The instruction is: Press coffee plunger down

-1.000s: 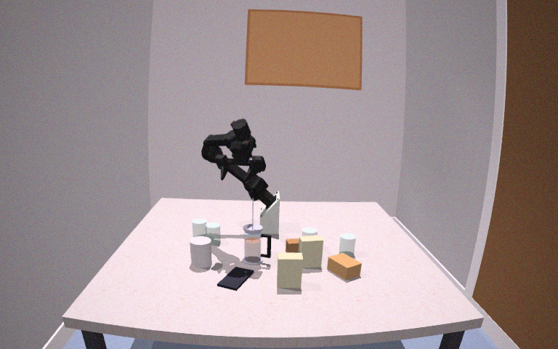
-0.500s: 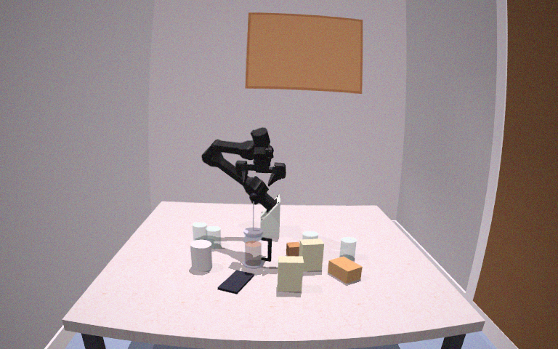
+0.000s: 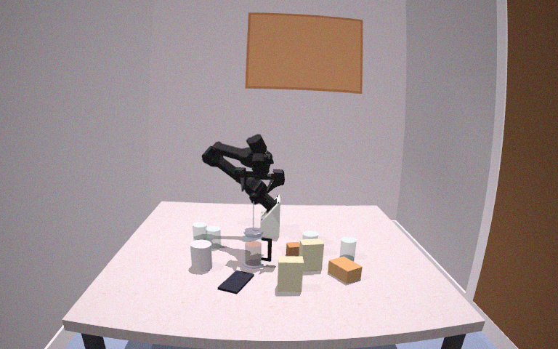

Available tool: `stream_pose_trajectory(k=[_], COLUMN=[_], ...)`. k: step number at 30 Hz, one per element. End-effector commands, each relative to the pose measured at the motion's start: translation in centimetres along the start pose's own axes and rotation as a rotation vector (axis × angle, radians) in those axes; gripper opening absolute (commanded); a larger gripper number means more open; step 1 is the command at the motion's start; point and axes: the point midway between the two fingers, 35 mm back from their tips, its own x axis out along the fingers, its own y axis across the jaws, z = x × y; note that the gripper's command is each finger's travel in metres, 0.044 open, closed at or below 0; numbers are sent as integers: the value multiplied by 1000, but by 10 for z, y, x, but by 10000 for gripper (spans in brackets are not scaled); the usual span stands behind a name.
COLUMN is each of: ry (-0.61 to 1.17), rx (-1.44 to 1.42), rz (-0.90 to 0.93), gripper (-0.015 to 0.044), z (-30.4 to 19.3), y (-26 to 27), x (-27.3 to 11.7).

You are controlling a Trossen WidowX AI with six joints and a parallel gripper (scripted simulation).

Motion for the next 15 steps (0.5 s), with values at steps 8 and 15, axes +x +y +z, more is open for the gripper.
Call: stream_pose_trajectory(k=[8,15], ry=[0,-4], rx=[-11,-11], rz=[3,0], gripper=[440,440], z=[-2,-2], y=[2,0], x=[17,27])
